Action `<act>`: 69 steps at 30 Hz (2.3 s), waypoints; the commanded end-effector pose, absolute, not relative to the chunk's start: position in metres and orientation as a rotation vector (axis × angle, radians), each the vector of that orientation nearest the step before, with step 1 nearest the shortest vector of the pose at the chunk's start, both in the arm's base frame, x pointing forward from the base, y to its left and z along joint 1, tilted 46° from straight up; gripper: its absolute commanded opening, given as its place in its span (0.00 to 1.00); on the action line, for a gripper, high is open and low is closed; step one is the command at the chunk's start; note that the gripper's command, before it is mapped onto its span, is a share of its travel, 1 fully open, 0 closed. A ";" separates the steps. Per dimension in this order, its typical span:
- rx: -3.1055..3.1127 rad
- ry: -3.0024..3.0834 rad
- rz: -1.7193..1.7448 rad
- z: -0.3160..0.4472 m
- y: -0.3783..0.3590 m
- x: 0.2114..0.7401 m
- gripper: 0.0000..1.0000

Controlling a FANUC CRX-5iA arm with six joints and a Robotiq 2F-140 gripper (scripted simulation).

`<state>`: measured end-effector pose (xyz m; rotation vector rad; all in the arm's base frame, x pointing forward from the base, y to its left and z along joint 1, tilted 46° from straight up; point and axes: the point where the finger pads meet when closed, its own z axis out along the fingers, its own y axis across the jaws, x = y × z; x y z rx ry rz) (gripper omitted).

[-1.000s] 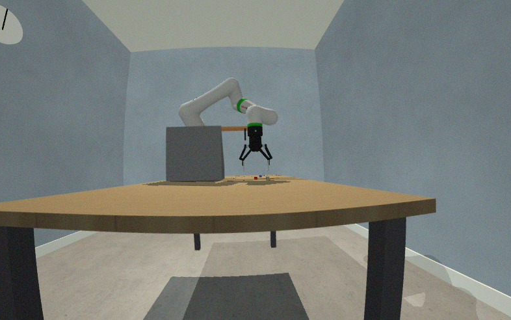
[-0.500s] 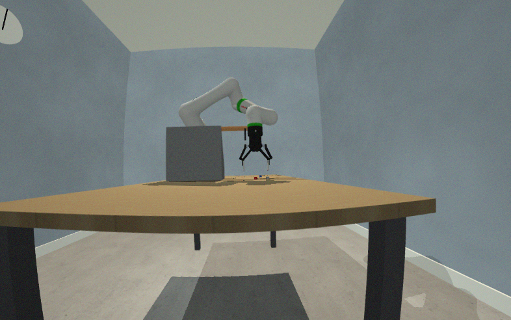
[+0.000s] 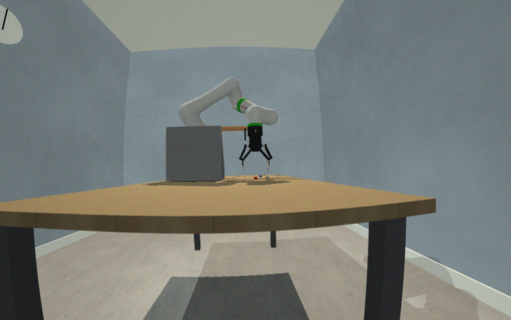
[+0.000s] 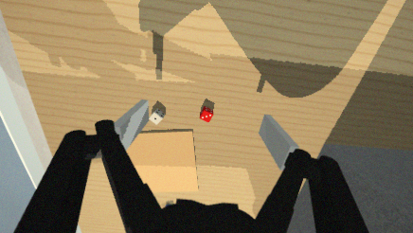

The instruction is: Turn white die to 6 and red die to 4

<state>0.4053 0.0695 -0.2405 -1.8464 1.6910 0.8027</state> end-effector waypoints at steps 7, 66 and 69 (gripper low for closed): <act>-1.846 1.691 0.802 -0.238 0.074 0.427 1.00; -1.846 1.691 0.802 -0.232 0.086 0.479 1.00; -1.846 1.691 0.802 -0.230 0.089 0.479 1.00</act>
